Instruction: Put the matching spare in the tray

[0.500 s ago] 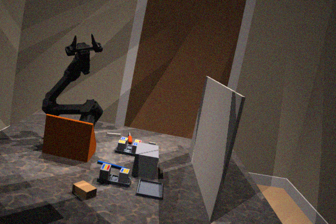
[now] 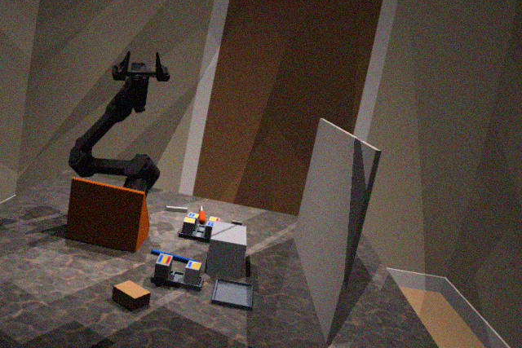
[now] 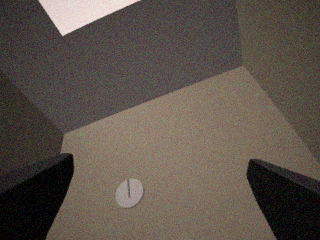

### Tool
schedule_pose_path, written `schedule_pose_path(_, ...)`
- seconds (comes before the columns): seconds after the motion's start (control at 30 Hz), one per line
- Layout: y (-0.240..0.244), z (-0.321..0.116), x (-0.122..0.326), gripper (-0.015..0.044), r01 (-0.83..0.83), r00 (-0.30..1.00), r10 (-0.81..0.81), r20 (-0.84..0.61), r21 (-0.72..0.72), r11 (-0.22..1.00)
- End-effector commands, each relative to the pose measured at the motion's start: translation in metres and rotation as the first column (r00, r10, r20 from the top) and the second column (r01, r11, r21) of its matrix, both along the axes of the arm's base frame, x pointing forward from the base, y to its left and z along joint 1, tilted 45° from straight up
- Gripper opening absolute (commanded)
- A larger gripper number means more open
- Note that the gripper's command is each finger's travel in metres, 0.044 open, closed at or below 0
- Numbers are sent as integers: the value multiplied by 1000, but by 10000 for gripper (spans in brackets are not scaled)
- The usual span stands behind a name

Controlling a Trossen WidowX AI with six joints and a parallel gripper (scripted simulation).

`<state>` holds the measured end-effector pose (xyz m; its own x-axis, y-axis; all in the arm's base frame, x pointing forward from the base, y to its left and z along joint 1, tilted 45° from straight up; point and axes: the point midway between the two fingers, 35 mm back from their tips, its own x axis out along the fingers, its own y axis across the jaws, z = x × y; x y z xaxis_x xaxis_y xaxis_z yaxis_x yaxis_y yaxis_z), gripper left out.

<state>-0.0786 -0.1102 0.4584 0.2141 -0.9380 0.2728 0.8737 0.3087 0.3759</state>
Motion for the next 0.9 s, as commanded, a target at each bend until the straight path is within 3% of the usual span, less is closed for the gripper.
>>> schedule_pose_path(0.0,-7,10,68,440,-104,966,98,-239,-9,995)
schedule_pose_path(0.27,-12,-2,202,440,-350,725,340,-599,105,931)
schedule_pose_path(0.5,-7,-56,304,440,-485,340,523,-781,332,809)
schedule_pose_path(0.67,2,-112,361,440,-504,12,633,-774,542,672)
schedule_pose_path(0.87,17,-188,416,440,-420,-270,758,-594,781,462)
